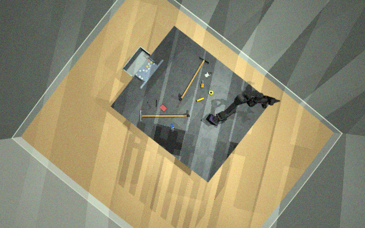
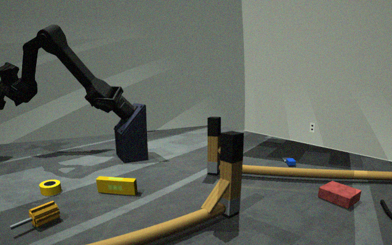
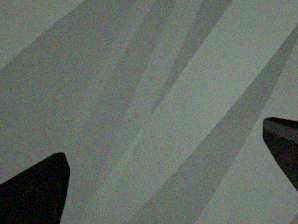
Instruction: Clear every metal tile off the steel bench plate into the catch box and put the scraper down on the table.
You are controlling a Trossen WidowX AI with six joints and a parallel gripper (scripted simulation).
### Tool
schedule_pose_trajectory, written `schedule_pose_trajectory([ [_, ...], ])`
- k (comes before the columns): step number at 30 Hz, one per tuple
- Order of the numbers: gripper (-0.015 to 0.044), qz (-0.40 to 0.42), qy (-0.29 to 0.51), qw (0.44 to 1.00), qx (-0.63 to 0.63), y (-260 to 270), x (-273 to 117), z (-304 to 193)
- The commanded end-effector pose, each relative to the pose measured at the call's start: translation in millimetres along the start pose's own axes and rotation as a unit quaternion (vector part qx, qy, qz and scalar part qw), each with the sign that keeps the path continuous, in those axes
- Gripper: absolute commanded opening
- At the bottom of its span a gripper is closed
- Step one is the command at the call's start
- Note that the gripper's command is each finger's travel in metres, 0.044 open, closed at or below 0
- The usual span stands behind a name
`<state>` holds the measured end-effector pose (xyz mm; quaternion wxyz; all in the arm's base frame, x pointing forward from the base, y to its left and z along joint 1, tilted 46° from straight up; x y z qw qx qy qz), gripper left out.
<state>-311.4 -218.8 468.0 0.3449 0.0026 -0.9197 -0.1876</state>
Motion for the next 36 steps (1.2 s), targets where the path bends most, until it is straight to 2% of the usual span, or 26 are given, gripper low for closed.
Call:
schedule_pose_trajectory([
  [1, 0.0440, -0.010, 0.005, 1.000, -0.015, -9, -9, -12],
  [36, 0.0440, -0.103, 0.074, 0.983, -0.134, -62, -97, -107],
])
Point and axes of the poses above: the point midway between the two fingers, 35 mm back from their tips, its own x axis out along the fingers, its own y axis across the jaws, z = x × y, the point moved 1 cm from there along -x, back along the fingers, and after that the axes turned 5 degrees about -x, right-handed, at the moved point
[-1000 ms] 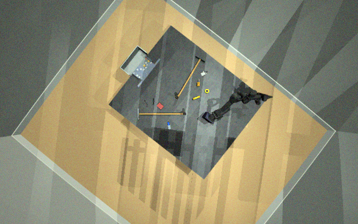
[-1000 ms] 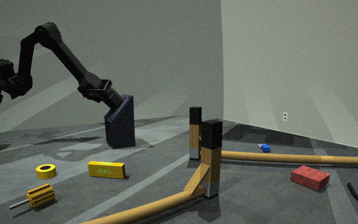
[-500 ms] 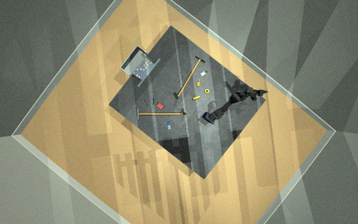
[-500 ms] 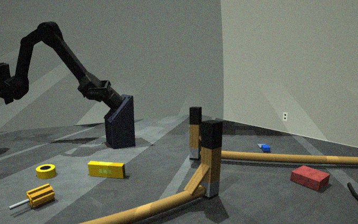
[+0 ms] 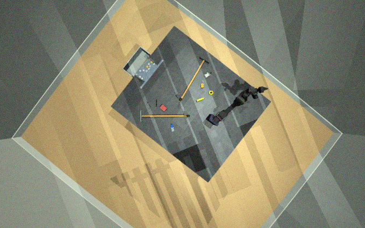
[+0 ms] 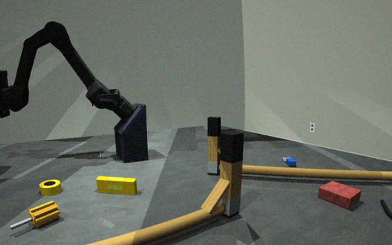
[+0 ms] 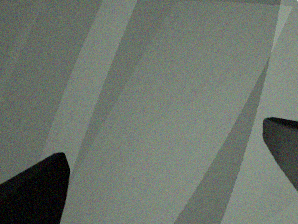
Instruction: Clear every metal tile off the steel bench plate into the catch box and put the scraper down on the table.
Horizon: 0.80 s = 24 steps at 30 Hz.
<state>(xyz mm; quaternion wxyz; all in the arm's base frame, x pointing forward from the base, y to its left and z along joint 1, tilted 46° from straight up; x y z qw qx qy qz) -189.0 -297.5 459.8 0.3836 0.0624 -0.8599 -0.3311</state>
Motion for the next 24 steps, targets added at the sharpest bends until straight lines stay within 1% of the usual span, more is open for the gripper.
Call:
schedule_pose_trajectory([
  [1, 0.0440, -0.008, 0.009, 1.000, -0.015, -1, -10, -13],
  [24, 0.0440, -0.054, 0.074, 0.991, -0.096, -7, -67, -76],
])
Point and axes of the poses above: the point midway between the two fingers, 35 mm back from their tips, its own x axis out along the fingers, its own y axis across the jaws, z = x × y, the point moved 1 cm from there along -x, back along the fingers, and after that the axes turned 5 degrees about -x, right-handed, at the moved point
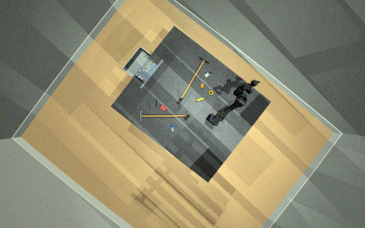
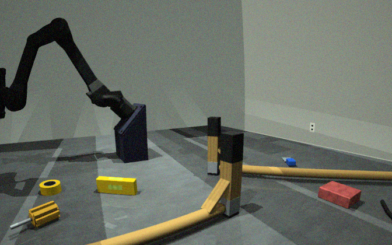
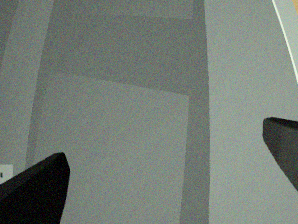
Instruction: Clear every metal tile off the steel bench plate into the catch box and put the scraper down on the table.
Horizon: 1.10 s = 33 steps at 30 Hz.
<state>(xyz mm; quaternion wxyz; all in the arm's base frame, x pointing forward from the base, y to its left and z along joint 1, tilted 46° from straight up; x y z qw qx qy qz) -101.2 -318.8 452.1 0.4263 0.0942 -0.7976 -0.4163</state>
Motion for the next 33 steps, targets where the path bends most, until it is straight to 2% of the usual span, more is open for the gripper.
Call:
schedule_pose_trajectory([
  [1, 0.0440, -0.006, 0.011, 1.000, -0.015, 2, -10, -11],
  [33, 0.0440, -0.044, 0.116, 0.984, -0.124, 23, -92, -83],
])
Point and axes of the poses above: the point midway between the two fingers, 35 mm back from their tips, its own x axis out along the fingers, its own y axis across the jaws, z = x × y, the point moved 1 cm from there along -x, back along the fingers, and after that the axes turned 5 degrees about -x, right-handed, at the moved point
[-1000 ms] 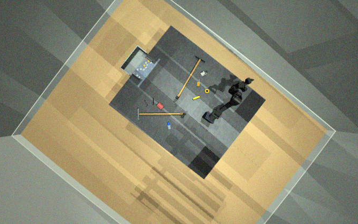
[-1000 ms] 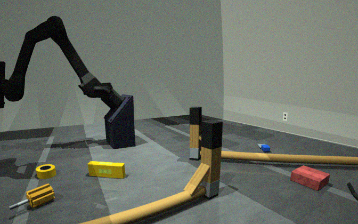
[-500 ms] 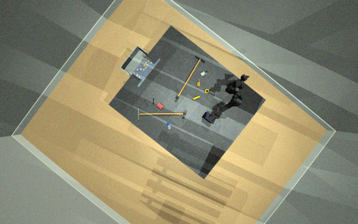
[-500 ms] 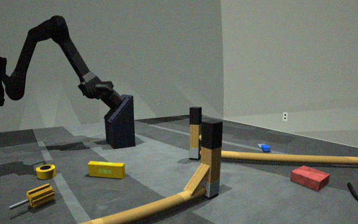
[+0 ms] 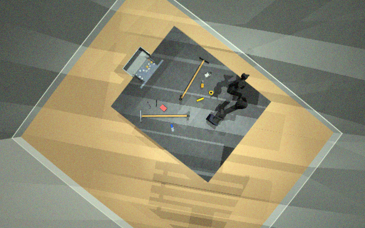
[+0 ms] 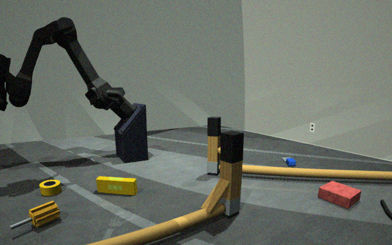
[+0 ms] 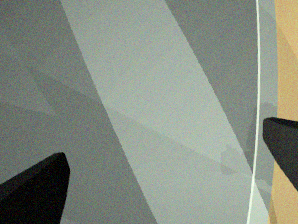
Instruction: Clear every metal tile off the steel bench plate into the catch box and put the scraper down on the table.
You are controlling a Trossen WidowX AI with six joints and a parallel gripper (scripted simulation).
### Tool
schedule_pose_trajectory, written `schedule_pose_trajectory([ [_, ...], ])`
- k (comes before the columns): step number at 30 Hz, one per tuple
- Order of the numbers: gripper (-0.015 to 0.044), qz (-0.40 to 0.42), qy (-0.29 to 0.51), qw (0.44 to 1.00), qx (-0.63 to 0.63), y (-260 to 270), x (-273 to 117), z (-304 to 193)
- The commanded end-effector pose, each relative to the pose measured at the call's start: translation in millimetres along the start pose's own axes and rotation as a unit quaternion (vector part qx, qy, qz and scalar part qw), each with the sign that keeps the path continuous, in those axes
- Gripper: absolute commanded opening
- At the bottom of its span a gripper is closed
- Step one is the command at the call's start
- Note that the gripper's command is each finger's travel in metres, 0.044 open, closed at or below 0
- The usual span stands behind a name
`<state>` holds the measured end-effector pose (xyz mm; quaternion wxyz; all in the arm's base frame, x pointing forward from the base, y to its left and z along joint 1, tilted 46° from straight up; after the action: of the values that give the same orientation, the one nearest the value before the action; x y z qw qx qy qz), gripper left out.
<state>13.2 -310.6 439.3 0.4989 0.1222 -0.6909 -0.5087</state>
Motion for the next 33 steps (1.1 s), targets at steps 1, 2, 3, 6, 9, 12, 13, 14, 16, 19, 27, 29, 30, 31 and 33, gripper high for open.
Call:
schedule_pose_trajectory([
  [1, 0.0440, -0.003, 0.014, 1.000, -0.015, 5, -11, -8],
  [2, 0.0440, -0.004, 0.017, 1.000, -0.019, 6, -13, -10],
  [3, 0.0440, -0.004, 0.021, 1.000, -0.022, 7, -15, -12],
  [6, 0.0440, -0.006, 0.032, 0.999, -0.033, 11, -23, -17],
  [9, 0.0440, -0.007, 0.043, 0.998, -0.044, 14, -30, -23],
  [12, 0.0440, -0.008, 0.054, 0.997, -0.055, 18, -38, -28],
  [13, 0.0440, -0.008, 0.058, 0.997, -0.058, 19, -40, -30],
  [14, 0.0440, -0.008, 0.062, 0.996, -0.062, 20, -43, -31],
  [16, 0.0440, -0.008, 0.070, 0.995, -0.069, 23, -48, -34],
  [19, 0.0440, -0.008, 0.081, 0.993, -0.080, 26, -56, -39],
  [27, 0.0440, -0.005, 0.112, 0.988, -0.110, 36, -77, -49],
  [29, 0.0440, -0.004, 0.120, 0.986, -0.117, 38, -82, -51],
  [30, 0.0440, -0.004, 0.124, 0.985, -0.121, 39, -85, -52],
  [31, 0.0440, -0.003, 0.128, 0.984, -0.124, 40, -87, -53],
  [33, 0.0440, -0.001, 0.136, 0.982, -0.132, 43, -93, -55],
])
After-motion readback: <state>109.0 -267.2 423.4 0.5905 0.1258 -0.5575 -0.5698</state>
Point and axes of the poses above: the point midway between the two fingers, 35 mm back from their tips, its own x axis out along the fingers, its own y axis across the jaws, z = x × y, the point moved 1 cm from there along -x, back along the fingers, and after that the axes turned 5 degrees about -x, right-handed, at the moved point
